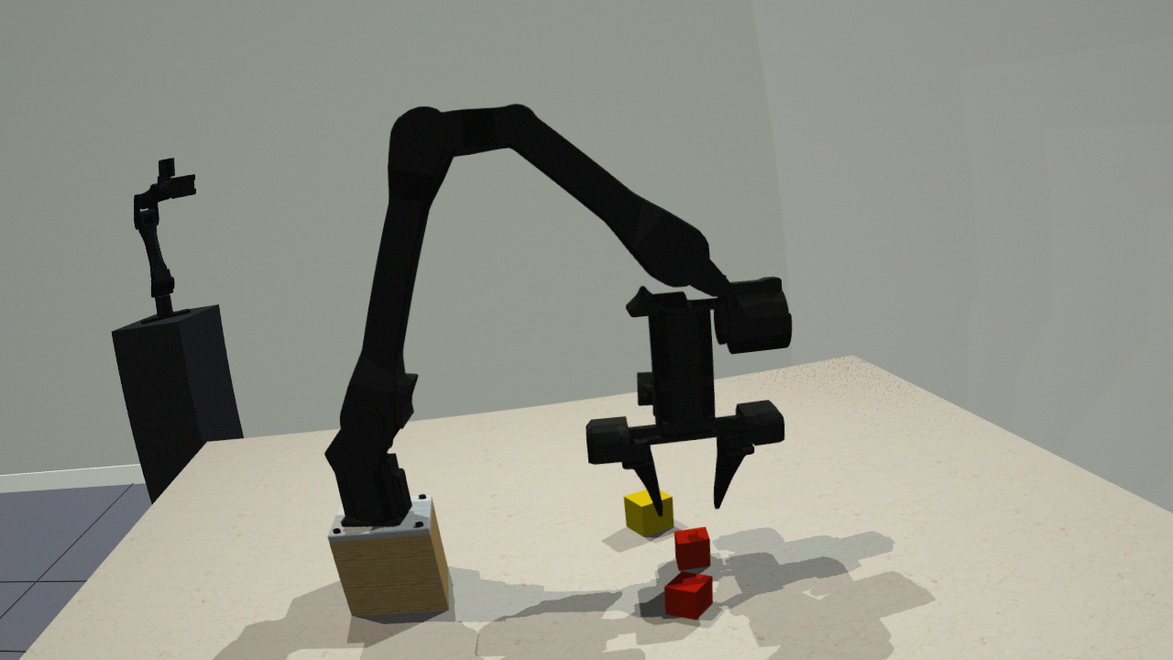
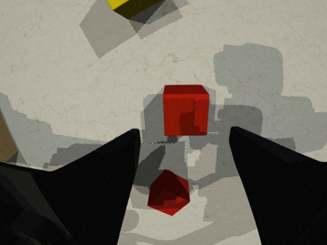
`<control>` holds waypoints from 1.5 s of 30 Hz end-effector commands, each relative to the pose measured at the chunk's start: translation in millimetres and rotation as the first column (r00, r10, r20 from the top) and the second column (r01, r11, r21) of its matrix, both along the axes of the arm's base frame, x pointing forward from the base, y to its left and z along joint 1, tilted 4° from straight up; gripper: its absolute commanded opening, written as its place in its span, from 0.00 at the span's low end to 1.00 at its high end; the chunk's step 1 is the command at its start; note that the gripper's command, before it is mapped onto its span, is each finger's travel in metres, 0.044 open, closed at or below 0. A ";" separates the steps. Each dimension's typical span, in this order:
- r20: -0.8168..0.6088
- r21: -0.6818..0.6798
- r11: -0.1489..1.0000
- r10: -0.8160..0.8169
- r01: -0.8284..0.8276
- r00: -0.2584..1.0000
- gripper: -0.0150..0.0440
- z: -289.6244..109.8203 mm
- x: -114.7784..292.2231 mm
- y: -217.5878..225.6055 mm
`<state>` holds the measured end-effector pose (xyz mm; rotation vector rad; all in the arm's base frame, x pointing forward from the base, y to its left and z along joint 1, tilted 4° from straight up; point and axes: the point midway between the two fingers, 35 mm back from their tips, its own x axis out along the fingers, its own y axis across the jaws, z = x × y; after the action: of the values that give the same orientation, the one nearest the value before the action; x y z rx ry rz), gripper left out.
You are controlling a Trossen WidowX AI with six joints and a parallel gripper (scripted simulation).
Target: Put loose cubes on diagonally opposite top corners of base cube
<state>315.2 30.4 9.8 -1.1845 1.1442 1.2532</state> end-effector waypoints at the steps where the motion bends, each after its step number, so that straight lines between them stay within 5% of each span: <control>1: 0.009 -0.002 1.000 -0.004 0.004 1.000 0.70 -11.0 1.4 0.5; 28: 0.008 -0.002 1.000 -0.004 0.004 1.000 0.70 -46.9 1.5 2.8; 34: 0.008 -0.002 1.000 -0.004 0.004 1.000 0.44 -46.9 1.5 2.8; 45: 0.009 -0.002 1.000 -0.004 0.004 1.000 0.43 -27.4 4.6 1.7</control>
<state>316.6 32.8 -27.4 -1.1831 1.1447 1.2511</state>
